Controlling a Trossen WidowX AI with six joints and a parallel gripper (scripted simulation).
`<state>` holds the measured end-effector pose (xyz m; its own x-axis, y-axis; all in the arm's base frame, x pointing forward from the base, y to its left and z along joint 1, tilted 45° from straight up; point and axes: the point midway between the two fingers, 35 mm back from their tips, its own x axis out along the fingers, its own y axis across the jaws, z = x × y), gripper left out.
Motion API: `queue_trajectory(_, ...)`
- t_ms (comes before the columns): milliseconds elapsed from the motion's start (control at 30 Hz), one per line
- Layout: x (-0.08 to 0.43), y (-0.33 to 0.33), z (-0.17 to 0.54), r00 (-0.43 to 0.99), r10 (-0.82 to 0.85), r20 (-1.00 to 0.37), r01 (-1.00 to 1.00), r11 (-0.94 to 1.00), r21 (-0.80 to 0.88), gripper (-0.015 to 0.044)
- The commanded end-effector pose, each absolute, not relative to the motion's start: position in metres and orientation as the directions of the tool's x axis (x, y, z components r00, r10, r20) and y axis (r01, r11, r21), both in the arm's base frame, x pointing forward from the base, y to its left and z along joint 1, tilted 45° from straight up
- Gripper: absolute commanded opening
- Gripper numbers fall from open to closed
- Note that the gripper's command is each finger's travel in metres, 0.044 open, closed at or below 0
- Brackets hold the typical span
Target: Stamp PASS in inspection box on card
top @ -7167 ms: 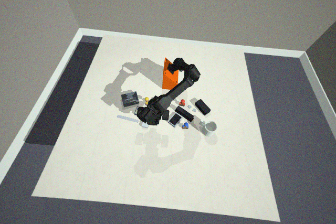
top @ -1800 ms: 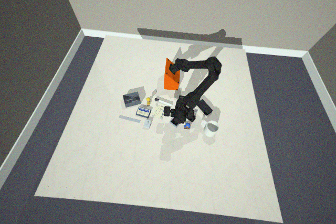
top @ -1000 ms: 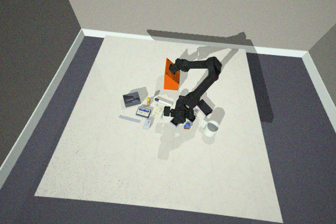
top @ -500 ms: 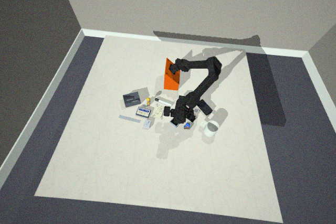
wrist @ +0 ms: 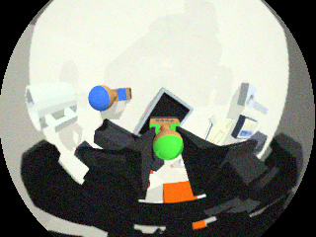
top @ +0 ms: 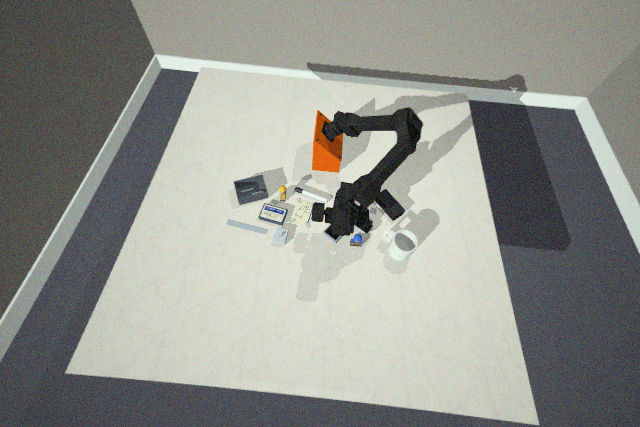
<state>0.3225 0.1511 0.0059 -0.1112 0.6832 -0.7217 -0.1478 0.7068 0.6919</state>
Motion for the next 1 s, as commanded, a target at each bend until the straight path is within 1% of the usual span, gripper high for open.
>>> queue_trajectory(0,0.322,0.154,0.005,-0.115,0.684,-0.72,-0.151,0.704,0.694,0.0)
queue_trajectory(967,0.324,0.144,0.015,-0.114,0.684,-0.721,-0.151,0.705,0.693,0.0)
